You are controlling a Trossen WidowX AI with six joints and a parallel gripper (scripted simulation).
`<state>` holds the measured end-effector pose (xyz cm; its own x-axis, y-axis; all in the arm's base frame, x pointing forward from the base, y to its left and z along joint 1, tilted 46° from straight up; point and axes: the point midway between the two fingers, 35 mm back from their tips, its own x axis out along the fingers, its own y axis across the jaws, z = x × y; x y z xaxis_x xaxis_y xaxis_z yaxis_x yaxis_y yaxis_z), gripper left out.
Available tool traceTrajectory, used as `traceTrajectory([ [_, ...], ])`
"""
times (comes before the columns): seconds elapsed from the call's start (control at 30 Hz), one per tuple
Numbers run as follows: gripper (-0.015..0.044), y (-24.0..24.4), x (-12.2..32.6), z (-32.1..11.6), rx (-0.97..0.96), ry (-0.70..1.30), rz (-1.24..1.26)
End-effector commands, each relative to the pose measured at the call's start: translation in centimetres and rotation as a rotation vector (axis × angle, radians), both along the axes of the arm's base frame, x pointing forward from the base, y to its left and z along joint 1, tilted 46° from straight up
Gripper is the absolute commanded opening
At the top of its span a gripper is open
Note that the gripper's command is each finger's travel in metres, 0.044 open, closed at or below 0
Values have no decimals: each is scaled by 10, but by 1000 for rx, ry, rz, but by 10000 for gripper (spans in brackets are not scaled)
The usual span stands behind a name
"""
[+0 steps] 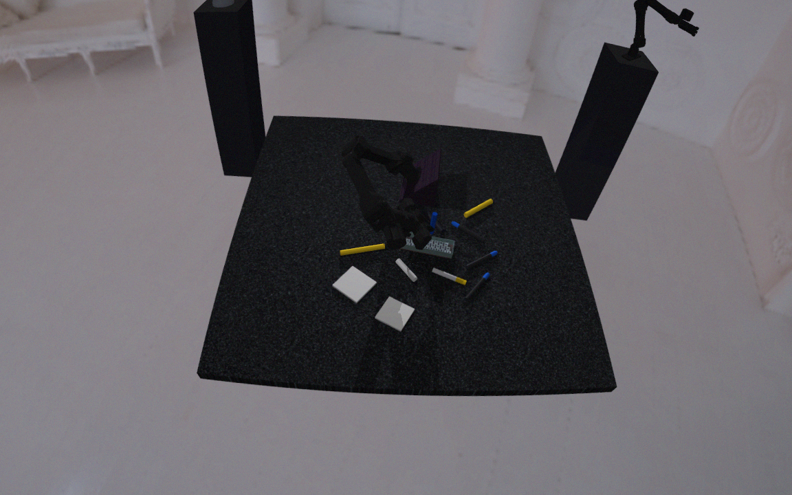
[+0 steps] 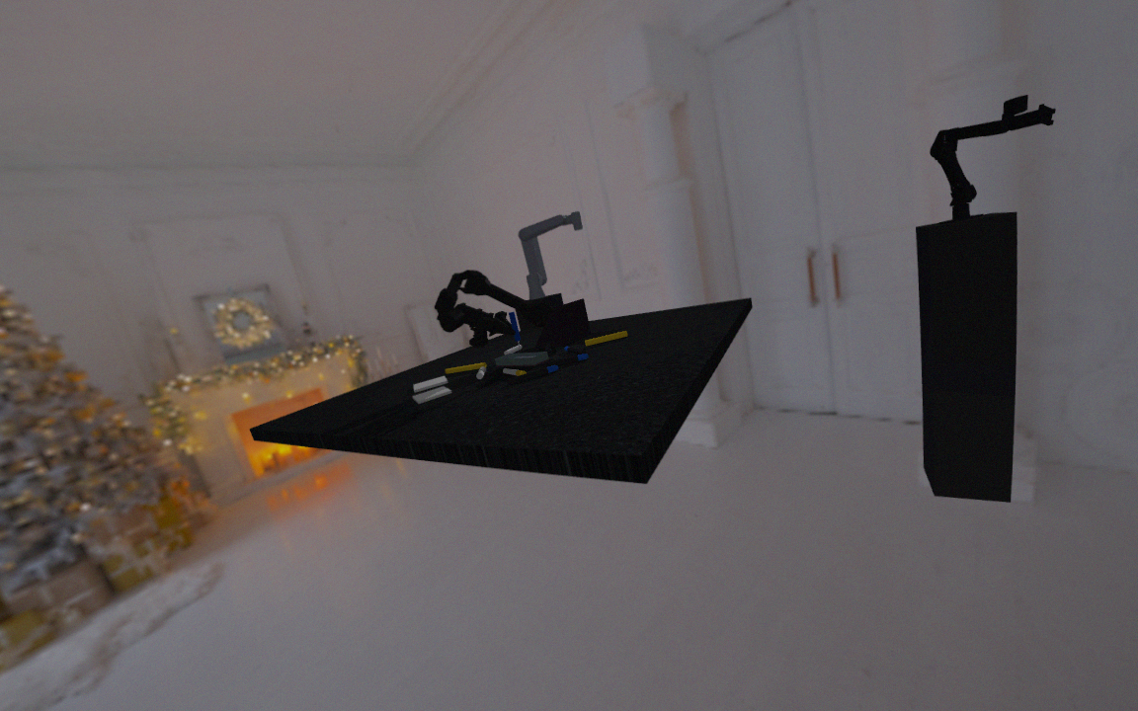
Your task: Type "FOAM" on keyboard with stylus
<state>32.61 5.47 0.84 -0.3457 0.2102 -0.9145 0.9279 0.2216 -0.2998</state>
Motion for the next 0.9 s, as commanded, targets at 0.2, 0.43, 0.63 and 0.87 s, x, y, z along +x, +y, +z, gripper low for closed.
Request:
traceTrajectory([
  [0.2, 0, 20, -12, -14, 3, 4, -9],
  [0.43, 0, 14, -13, -24, 3, 4, -10],
  [0.63, 0, 9, -14, -29, 3, 4, -10],
  [0.87, 81, 6, -14, -33, 2, 4, -11],
])
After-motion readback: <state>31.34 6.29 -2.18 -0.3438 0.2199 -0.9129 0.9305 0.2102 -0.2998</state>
